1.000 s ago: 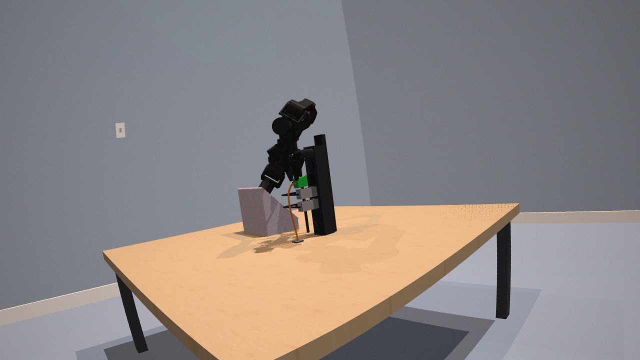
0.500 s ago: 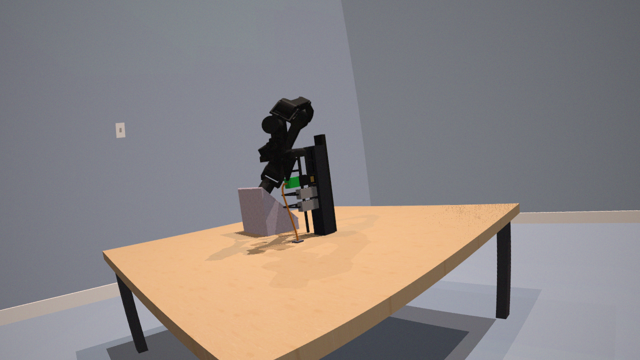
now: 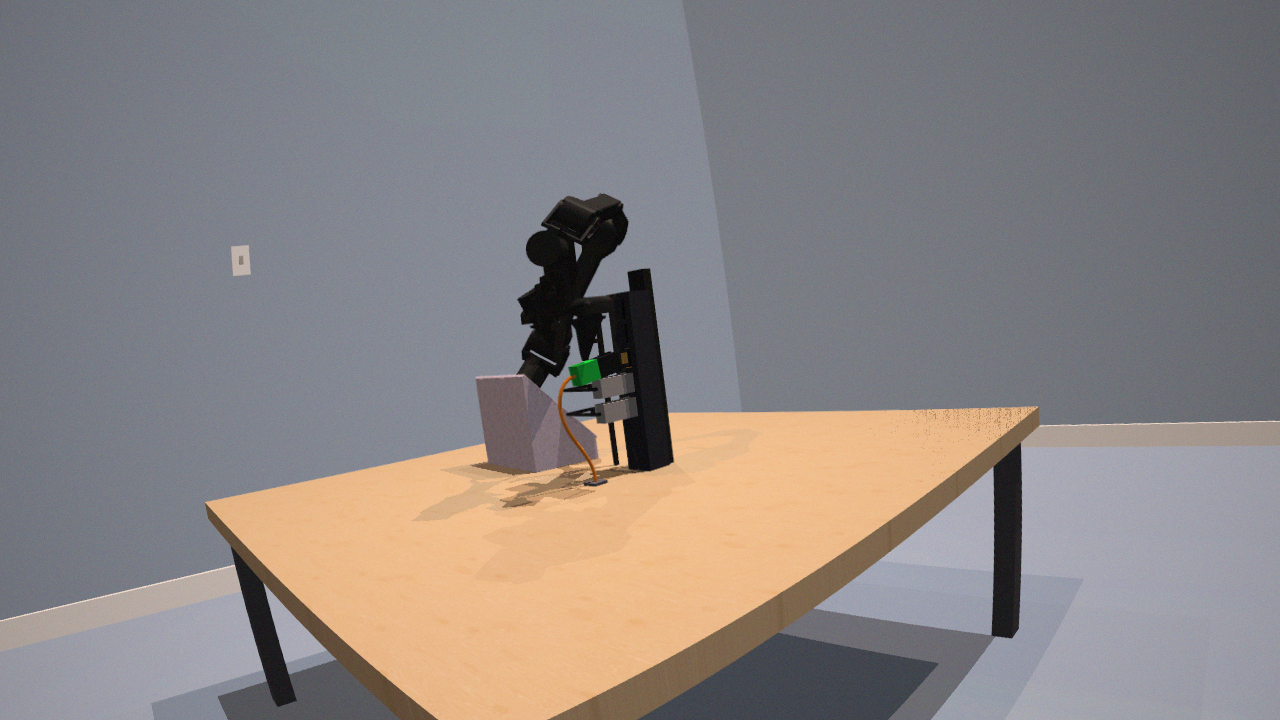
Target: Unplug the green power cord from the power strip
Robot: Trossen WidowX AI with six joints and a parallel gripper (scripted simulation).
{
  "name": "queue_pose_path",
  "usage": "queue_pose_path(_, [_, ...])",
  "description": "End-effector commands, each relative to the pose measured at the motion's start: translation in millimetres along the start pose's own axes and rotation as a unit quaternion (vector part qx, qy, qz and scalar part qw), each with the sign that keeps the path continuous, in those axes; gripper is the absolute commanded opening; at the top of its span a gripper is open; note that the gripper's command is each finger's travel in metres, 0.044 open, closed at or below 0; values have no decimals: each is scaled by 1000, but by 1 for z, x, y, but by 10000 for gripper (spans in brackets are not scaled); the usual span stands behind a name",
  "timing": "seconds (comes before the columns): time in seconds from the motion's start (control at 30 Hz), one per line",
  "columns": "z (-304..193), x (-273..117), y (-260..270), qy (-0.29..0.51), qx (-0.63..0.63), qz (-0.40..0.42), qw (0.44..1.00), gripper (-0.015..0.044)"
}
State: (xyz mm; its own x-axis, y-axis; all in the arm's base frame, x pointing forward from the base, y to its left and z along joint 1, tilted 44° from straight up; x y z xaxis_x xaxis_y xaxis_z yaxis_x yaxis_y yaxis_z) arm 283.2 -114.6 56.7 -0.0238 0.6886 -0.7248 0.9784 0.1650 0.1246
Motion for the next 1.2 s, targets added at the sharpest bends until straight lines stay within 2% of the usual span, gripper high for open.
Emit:
queue_pose_path(0.0, [17, -5, 0, -1, 0, 3, 1000, 440])
queue_pose_path(0.17, [58, -13, -3, -2, 0, 3, 1000, 440])
queue_pose_path(1.17, [58, -13, -3, -2, 0, 3, 1000, 440])
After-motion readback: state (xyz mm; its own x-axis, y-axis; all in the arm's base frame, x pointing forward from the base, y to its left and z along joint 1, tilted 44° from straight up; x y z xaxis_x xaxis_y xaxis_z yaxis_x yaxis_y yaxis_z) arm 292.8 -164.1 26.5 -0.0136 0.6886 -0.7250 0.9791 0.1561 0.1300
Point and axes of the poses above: the point midway between the two fingers, 35 mm back from their tips, its own x axis out along the fingers, its own y axis across the jaws, z = x × y, the point moved 4 cm from there along -x, back along the fingers, and after that the axes turned 3 degrees about -x, right-handed, at the moved point
